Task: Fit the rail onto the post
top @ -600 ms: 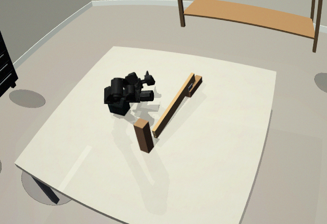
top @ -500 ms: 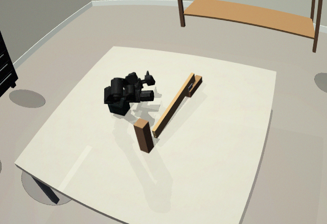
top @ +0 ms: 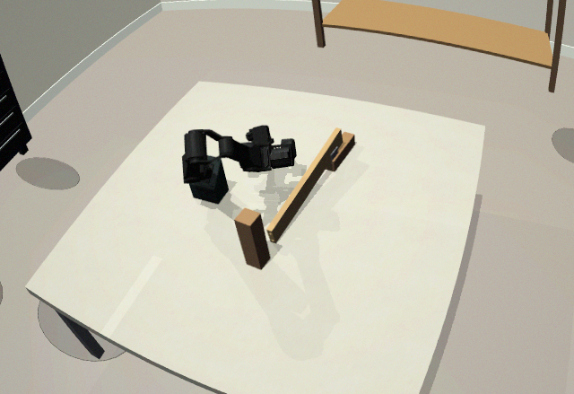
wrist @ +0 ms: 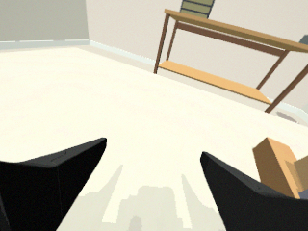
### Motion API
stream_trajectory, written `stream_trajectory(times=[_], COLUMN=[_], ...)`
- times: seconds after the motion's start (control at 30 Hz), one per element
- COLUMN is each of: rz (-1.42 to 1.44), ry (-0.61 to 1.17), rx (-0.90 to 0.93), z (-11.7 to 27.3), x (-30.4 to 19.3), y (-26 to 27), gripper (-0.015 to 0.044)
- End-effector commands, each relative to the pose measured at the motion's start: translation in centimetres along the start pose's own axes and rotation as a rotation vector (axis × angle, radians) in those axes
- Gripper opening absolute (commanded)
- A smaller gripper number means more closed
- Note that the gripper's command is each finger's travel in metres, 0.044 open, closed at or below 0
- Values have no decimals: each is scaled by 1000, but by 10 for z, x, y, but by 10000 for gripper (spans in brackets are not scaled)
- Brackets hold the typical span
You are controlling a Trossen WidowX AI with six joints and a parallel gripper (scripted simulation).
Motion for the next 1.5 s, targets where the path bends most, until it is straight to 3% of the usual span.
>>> stream_trajectory(times=[0.0, 0.33, 0.5, 0.73, 0.9, 1.47], rz=[-44, -170, -247, -344, -413, -414], ry=[154, 628, 631, 858, 1136, 1146], rx=[-28, -216, -334, -347, -382, -383], z=[11, 73, 108, 137, 182, 180], x=[6, 41, 37, 31, 28, 17], y=[-21, -73, -94, -97, -101, -104], gripper=[440, 440, 440, 440, 440, 440])
Point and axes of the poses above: the point midway between the two fingers, 35 mm back from their tips, its own z axis back along the fingers, its own y axis across the jaws, x = y × z, the point moved 7 cm from there along z, back along the fingers, and after that the axes turned 9 degrees about -z, right-handed, at the moved point
